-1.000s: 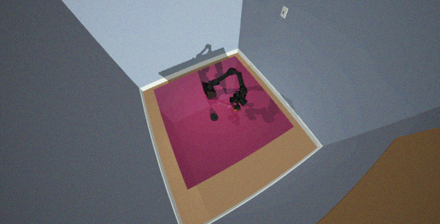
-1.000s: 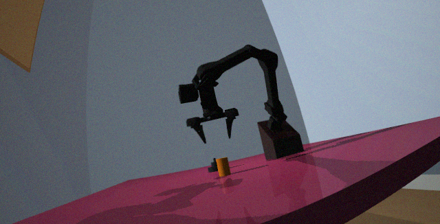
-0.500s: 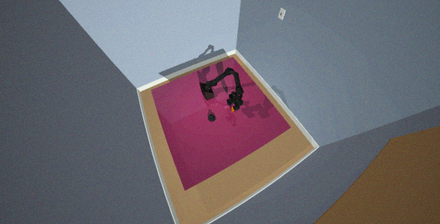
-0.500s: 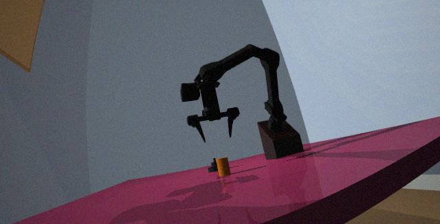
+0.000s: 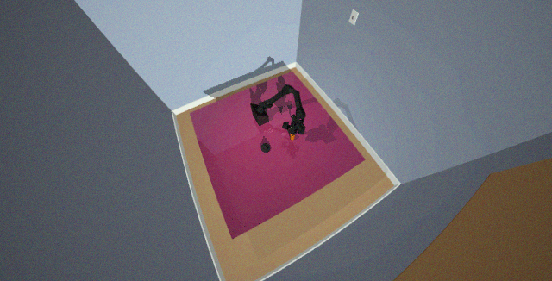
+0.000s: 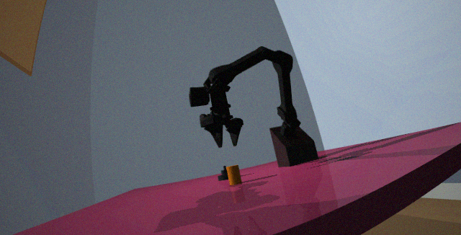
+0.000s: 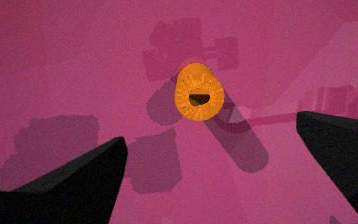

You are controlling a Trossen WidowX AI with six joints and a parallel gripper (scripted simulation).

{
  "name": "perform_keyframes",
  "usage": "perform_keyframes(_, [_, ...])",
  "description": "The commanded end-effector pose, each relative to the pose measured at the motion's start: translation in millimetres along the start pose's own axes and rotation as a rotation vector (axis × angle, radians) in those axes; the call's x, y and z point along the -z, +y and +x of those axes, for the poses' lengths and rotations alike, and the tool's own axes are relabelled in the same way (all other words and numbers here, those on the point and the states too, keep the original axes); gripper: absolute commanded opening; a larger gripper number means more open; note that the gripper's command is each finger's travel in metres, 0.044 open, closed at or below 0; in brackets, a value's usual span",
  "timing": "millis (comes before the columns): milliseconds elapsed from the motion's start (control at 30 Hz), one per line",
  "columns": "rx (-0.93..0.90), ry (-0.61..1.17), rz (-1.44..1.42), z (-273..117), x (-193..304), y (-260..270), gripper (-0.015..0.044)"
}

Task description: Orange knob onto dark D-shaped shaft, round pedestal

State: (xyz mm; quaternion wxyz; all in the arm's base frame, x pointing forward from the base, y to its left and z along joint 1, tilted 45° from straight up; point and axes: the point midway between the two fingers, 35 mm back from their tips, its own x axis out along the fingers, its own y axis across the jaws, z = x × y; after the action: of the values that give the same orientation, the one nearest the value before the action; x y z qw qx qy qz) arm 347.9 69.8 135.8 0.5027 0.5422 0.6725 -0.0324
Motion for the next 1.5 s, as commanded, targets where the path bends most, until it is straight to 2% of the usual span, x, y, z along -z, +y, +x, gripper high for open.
perform_keyframes(0, [-0.005,0.002,-0.797,0.2,0.9,0.6,0.0440])
perform_keyframes(533, [-0.005,0.002,-0.863,0.2,0.9,0.6,0.0440])
perform_keyframes(700, [-0.007,0.003,-0.863,35.0,1.3,0.9,0.0440])
perform_keyframes(1467, [-0.007,0.003,-0.863,72.2,0.3,2.0,0.0440])
